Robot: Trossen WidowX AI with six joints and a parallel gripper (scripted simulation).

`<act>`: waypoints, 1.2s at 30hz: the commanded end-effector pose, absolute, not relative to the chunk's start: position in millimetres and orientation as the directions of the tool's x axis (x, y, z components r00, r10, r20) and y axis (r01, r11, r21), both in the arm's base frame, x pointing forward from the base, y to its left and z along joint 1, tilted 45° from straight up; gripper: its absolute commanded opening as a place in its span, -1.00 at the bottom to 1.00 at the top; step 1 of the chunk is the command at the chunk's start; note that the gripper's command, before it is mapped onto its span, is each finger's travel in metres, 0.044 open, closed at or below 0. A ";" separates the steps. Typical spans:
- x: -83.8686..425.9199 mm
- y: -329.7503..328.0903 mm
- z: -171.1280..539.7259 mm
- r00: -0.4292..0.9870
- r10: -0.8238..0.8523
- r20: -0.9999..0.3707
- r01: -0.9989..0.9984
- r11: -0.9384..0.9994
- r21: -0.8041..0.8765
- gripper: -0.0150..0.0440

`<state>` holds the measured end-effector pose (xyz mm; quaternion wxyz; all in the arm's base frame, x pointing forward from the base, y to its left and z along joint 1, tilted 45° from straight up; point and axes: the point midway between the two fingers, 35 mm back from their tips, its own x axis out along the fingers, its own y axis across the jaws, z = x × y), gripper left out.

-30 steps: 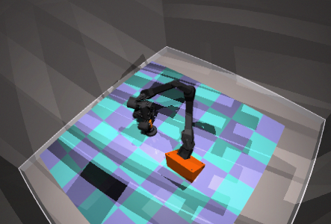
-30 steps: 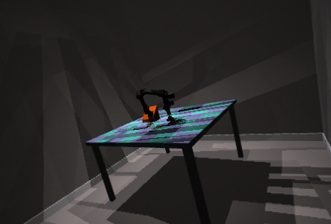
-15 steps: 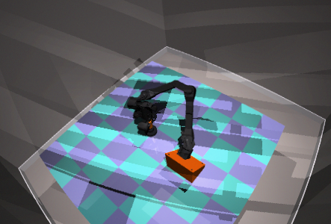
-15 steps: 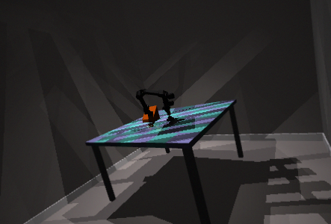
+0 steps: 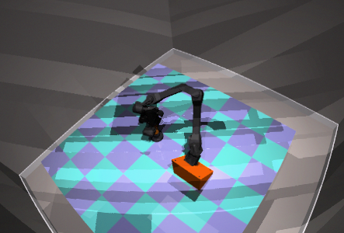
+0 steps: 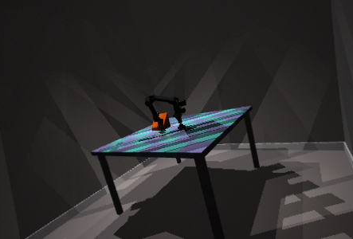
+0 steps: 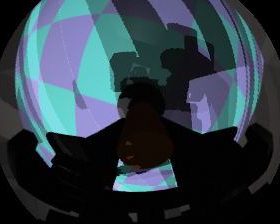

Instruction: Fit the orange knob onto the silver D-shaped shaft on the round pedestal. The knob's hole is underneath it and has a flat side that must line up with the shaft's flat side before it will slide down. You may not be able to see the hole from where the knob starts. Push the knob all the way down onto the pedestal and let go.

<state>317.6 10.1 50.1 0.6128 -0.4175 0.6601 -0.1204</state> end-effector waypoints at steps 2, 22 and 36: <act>317.0 8.9 50.3 0.102 -0.701 -0.706 -0.403 0.620 -0.673 -0.49; 318.6 1.2 41.8 0.102 -0.701 -0.706 -0.374 0.630 -0.680 -0.49; 318.8 0.2 40.6 0.101 -0.699 -0.708 -0.356 0.640 -0.681 -0.49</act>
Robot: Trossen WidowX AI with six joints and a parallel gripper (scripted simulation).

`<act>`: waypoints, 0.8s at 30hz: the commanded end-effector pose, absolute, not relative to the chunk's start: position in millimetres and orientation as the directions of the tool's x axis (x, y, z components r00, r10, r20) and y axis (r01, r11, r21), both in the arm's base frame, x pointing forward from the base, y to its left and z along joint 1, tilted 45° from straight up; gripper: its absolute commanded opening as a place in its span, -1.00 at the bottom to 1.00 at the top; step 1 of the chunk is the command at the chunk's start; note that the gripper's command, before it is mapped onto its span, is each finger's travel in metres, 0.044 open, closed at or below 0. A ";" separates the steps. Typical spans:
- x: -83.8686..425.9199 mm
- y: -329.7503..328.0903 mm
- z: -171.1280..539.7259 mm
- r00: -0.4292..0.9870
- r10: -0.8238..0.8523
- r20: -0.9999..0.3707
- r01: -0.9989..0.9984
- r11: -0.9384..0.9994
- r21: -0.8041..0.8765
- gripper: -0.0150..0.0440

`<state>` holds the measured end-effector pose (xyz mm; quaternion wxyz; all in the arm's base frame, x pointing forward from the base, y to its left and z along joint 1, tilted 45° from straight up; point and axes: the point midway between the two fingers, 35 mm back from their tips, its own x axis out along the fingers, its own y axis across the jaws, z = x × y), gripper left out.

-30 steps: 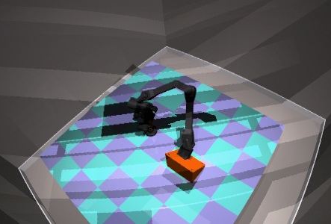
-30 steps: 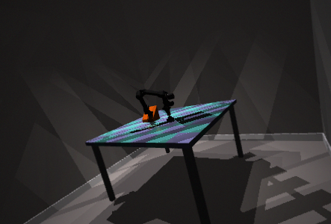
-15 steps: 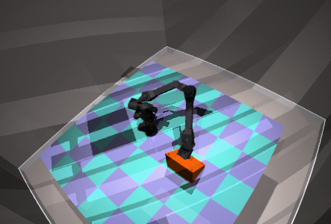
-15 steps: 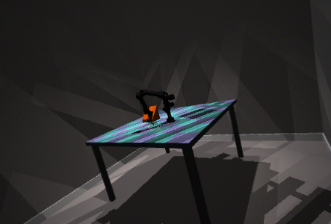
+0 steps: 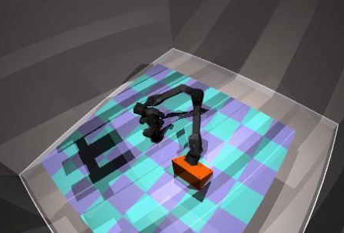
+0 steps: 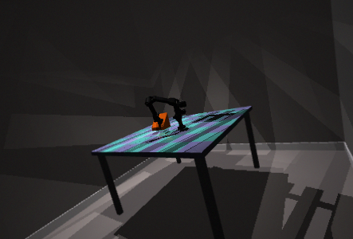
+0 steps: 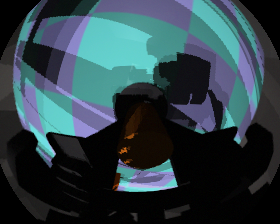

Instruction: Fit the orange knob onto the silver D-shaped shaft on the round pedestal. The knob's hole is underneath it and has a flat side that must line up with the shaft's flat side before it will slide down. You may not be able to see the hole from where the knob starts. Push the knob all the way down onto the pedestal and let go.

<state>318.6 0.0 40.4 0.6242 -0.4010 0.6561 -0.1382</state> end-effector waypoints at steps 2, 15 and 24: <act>318.8 0.2 40.6 0.101 -0.699 -0.708 -0.356 0.640 -0.681 -0.31; 318.8 0.2 40.6 0.101 -0.699 -0.708 -0.356 0.640 -0.681 0.84; 318.8 0.2 40.6 0.101 -0.699 -0.708 -0.356 0.640 -0.681 1.00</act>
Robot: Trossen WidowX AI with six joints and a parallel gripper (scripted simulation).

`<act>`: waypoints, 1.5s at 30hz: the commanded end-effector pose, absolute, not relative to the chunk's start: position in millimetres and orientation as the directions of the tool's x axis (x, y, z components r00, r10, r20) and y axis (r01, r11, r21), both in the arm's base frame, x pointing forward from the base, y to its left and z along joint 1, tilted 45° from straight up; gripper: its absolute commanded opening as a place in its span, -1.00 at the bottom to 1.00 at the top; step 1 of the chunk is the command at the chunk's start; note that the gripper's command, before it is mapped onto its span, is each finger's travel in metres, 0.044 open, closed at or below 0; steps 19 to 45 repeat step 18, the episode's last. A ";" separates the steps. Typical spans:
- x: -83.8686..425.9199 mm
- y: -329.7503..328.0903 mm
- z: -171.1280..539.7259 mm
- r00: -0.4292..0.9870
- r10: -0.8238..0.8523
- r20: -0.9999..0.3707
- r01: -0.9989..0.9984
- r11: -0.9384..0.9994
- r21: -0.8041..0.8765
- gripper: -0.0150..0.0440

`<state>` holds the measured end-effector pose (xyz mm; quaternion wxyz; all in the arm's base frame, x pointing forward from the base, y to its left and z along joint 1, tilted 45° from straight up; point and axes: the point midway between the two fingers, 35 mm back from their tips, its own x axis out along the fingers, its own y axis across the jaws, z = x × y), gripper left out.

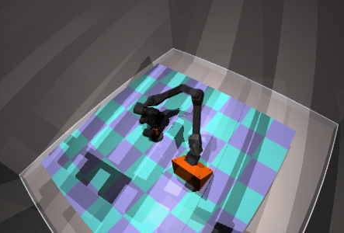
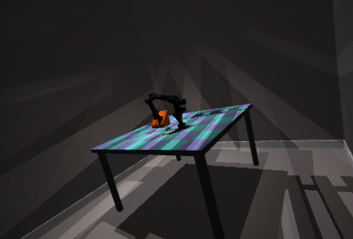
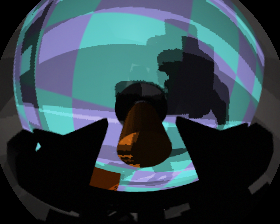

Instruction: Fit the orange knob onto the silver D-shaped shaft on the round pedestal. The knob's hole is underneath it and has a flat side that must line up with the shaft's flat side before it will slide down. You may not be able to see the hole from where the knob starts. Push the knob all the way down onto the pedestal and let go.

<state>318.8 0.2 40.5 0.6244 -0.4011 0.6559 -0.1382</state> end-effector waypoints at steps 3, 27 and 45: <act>318.9 2.3 42.2 0.101 -0.698 -0.709 -0.356 0.640 -0.681 1.00; 312.4 69.1 106.6 0.100 -0.696 -0.711 -0.355 0.643 -0.679 1.00; 312.4 69.1 106.6 0.100 -0.696 -0.711 -0.355 0.643 -0.679 1.00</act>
